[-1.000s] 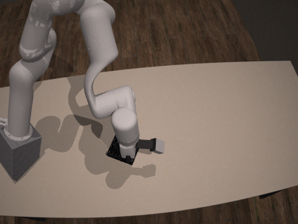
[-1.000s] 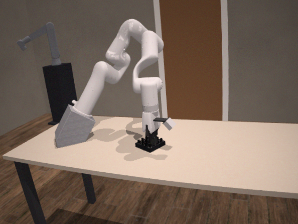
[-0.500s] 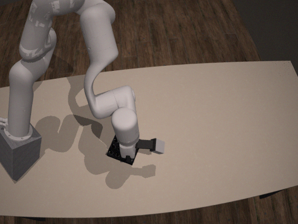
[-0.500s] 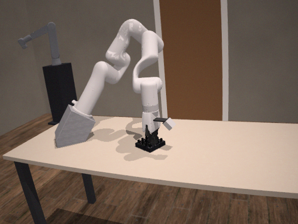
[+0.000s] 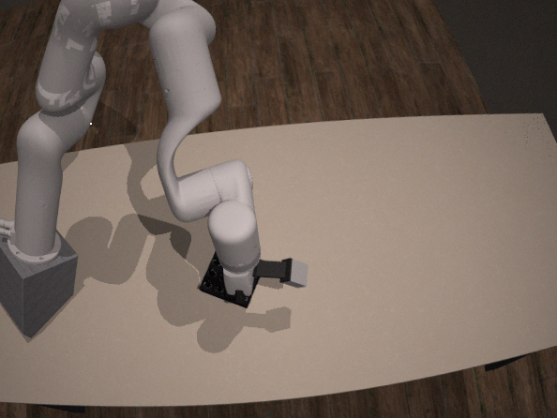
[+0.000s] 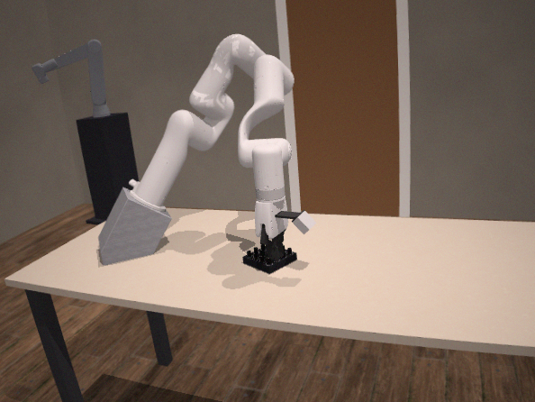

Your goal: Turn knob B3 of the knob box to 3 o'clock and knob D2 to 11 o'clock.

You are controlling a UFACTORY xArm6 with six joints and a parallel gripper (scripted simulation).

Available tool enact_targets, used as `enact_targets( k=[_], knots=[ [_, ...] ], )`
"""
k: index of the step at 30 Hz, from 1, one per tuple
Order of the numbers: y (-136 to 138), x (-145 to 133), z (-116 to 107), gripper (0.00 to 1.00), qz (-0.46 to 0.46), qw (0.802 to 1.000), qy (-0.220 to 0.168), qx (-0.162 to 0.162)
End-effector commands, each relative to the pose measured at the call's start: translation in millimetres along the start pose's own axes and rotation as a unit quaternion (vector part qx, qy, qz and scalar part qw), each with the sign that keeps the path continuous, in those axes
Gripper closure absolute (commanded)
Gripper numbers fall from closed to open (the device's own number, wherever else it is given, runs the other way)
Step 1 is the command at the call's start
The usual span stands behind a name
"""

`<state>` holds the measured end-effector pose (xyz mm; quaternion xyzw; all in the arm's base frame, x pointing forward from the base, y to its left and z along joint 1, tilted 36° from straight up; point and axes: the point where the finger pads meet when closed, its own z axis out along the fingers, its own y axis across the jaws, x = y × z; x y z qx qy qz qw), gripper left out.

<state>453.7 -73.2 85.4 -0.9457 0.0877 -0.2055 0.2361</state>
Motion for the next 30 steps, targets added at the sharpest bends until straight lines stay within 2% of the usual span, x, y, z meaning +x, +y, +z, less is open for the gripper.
enact_targets(
  k=[1,10,19,30],
  knots=[
    [0.1,1.2,-0.9,0.81,0.0,1.0,0.001,0.0],
    [0.1,1.2,-3.1,0.81,0.0,1.0,0.001,0.0],
    [0.1,1.2,-24.0,0.81,0.0,1.0,0.001,0.0],
    [0.1,1.2,-36.9,0.81,0.0,1.0,0.001,-0.001]
  ],
)
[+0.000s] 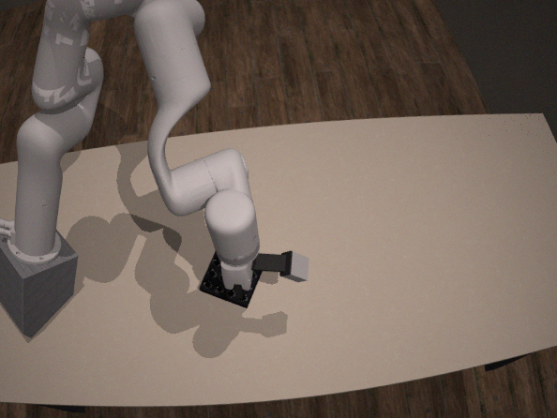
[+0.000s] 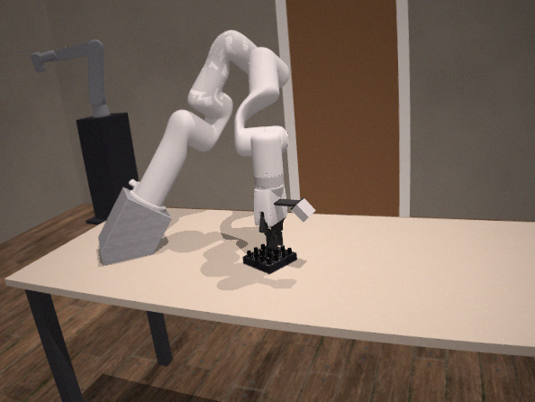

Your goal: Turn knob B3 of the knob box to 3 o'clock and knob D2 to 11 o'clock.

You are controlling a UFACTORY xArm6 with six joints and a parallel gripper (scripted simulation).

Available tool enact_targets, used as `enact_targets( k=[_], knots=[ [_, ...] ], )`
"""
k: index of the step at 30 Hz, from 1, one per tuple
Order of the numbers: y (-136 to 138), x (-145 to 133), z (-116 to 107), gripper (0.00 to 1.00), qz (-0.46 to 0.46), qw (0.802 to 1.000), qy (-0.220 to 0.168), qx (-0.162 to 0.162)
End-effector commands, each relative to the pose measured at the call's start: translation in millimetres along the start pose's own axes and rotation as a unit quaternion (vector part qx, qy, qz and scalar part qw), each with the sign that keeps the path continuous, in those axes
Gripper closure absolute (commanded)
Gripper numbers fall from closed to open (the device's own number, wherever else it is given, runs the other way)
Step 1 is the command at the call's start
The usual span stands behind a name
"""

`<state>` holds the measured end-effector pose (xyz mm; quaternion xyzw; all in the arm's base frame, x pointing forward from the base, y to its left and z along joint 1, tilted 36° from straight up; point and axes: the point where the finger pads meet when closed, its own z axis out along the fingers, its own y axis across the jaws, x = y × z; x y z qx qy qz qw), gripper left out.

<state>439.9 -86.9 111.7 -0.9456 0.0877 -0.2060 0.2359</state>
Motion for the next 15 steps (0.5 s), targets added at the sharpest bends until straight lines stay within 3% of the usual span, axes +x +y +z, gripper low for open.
enact_targets(
  k=[1,12,13,15],
  knots=[
    [0.0,0.9,-4.2,0.81,0.0,1.0,0.001,0.0],
    [0.0,0.9,-4.2,0.81,0.0,1.0,0.001,0.0],
    [0.0,0.9,-4.2,0.0,0.0,1.0,0.001,0.0],
    [0.0,0.9,-5.1,0.0,0.0,1.0,0.001,0.0]
  ],
)
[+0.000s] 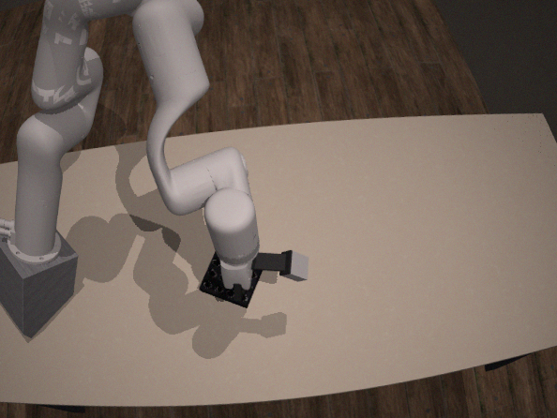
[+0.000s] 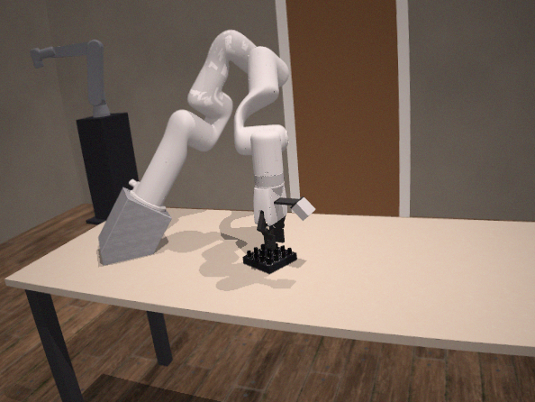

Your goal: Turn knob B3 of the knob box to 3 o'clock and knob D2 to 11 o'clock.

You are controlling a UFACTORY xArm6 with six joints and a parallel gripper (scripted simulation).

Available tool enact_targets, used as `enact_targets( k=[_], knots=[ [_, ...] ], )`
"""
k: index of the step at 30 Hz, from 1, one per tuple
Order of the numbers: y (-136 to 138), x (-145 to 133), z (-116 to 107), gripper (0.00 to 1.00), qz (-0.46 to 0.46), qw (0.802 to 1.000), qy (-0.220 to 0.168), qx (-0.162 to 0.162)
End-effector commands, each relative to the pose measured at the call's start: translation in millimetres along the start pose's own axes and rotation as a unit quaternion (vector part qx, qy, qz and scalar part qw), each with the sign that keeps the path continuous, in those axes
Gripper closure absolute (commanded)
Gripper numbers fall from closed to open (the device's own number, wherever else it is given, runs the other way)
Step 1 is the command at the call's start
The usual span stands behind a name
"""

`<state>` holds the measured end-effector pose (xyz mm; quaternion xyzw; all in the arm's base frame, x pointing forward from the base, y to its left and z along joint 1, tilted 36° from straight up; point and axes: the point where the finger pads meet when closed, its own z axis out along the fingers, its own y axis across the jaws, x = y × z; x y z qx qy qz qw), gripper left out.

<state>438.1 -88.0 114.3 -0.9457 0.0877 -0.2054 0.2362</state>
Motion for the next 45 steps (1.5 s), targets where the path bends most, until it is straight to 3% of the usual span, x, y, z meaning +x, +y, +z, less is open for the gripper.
enact_targets(
  k=[1,10,18,23,45],
  knots=[
    [0.1,1.3,-3.0,0.0,0.0,1.0,0.002,-0.001],
    [0.1,1.3,-30.2,0.0,0.0,1.0,0.002,-0.001],
    [0.1,1.2,-86.3,0.0,-0.001,1.0,0.002,-0.001],
    [0.1,1.2,-108.5,0.0,-0.001,1.0,0.002,-0.001],
    [0.1,1.2,-114.6,0.0,-0.001,1.0,0.002,-0.001]
  ],
)
